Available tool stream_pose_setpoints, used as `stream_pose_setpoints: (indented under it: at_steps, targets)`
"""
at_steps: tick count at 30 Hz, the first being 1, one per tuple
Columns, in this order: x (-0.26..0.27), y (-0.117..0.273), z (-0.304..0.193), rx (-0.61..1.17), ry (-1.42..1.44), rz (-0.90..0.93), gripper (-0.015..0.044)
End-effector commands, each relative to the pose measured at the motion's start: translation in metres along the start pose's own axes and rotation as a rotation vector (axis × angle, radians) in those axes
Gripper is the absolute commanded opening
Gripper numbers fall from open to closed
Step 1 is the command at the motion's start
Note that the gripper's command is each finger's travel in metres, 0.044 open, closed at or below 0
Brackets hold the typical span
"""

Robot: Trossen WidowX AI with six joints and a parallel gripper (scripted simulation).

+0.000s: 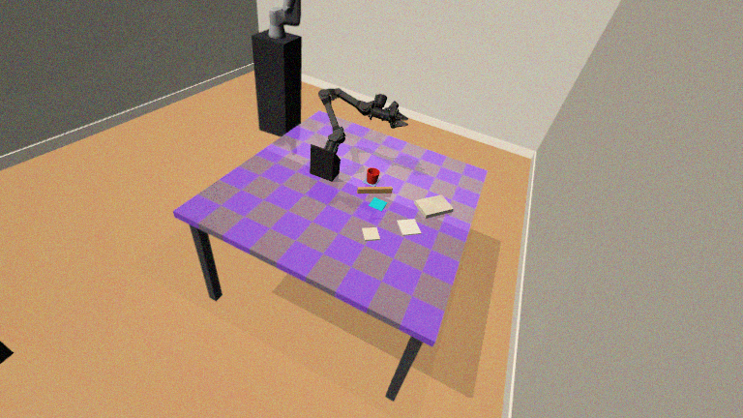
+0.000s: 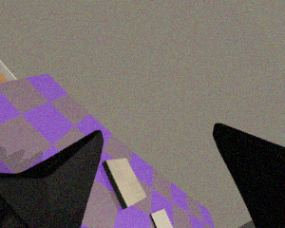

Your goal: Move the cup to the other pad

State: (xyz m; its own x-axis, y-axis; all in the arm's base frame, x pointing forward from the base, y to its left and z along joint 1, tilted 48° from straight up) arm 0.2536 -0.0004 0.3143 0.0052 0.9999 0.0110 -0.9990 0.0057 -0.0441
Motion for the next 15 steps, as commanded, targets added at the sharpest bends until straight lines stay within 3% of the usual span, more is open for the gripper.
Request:
stream_pose_setpoints:
  at_steps: [1,9,15]
  targets:
    - [0.000,-0.002,-0.003,0.017,-0.006,0.004,0.0374]
    - [-0.009,-0.024,-0.131,0.734,-0.415,0.068,0.0164]
    - [-0.002,0.018,-0.214,1.404,-1.059,-0.076,0.0148]
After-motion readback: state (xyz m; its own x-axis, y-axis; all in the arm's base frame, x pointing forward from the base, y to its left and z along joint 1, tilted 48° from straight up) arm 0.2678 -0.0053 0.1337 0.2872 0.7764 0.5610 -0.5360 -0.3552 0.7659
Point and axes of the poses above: the point midway between the two fingers, 35 mm back from their tips, its own y axis back along the fingers, its own x axis across the jaws, z = x × y, the point moved 6 cm from there along y, back along the fingers
